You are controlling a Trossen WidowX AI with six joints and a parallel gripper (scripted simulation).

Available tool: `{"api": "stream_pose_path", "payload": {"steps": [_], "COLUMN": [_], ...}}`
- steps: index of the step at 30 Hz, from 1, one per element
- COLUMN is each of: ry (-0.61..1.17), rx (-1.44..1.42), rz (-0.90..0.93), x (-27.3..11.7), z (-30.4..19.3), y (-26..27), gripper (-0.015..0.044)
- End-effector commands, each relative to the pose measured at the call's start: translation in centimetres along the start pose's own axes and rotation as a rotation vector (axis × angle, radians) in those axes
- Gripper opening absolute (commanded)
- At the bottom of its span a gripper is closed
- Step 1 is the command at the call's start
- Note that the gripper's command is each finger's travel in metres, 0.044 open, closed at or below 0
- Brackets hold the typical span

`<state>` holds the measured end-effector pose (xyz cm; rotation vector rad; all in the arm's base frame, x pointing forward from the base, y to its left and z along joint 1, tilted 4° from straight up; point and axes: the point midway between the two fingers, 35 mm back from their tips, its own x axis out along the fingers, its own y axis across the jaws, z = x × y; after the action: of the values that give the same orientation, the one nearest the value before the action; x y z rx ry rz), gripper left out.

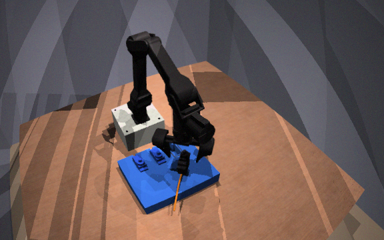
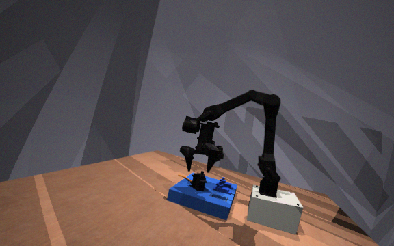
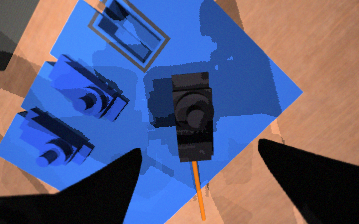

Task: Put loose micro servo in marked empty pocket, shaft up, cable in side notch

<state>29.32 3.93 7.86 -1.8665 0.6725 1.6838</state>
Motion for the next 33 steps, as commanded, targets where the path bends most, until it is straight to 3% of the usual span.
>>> {"api": "stream_pose_path", "payload": {"steps": [1,11,23,29,33], "ry": [0.001,0.001,0.001,0.001,0.001], "rx": [-0.005,-0.005,-0.005,-0.005,-0.005], "rz": [0.006,0.007,0.007,0.007,0.006], "x": [0.6,2.0,2.0,2.0,1.1], "z": [0.0,0.0,0.0,0.0,0.0], "y": [0.1,0.2,0.2,0.2,0.1], "gripper": [0.044,0.044,0.0125,0.0085,0.0]}}
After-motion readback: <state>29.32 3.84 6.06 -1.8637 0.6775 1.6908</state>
